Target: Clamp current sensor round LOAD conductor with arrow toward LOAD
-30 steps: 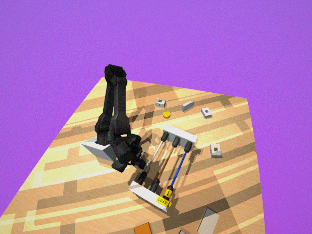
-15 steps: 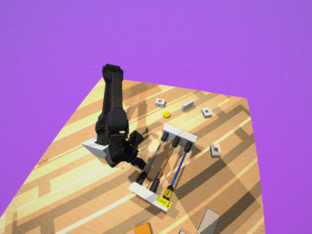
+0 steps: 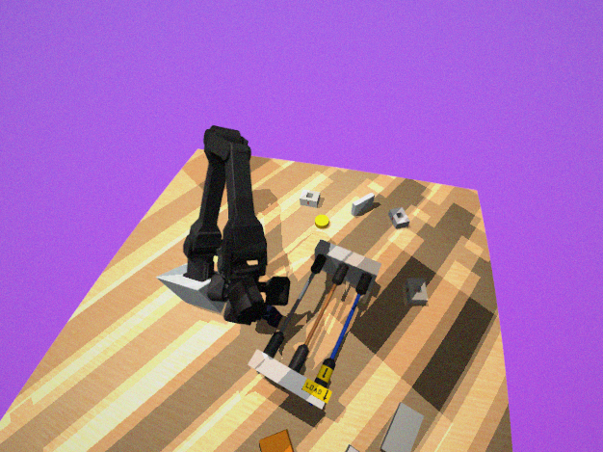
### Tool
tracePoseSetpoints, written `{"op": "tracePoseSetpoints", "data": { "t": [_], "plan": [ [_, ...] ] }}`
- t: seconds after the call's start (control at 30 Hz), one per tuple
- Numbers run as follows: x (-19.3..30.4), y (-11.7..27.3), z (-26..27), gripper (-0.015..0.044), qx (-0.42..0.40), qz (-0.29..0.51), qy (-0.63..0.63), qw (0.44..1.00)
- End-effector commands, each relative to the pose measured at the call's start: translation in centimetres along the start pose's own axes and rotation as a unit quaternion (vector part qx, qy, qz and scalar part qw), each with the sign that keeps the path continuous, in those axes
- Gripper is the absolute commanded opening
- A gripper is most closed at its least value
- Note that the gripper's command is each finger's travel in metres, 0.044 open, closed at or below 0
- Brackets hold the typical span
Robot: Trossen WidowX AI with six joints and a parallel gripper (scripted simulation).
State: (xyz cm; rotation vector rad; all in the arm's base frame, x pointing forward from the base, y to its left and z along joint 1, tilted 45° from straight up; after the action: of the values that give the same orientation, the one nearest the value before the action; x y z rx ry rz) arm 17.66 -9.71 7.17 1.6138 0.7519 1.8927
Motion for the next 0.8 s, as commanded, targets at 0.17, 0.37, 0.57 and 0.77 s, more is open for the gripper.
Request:
{"op": "tracePoseSetpoints", "data": {
  "t": [0.17, 0.37, 0.57, 0.77],
  "plan": [
    [-0.4, -0.2, 1.6, 0.032, 0.029, -0.006, -0.164, 0.986],
    [-0.4, -1.2, 1.6, 0.032, 0.028, -0.007, -0.164, 0.986],
    [-0.5, -2.2, 1.6, 0.032, 0.028, -0.007, -0.164, 0.986],
    [-0.5, -3.2, 1.6, 0.032, 0.028, -0.007, -0.164, 0.986]
  ]
}}
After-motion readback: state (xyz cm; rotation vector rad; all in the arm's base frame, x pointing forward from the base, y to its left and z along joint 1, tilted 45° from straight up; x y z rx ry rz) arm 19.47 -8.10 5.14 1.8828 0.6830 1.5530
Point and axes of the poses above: the point midway between the two fingers, 35 mm back from their tips, its own y axis back along the fingers, its own z axis across the jaws, x = y × z, the point moved 10 cm from there along y, back along the fingers, and after that the axes turned 4 degrees about -y, right-handed, at the moved point
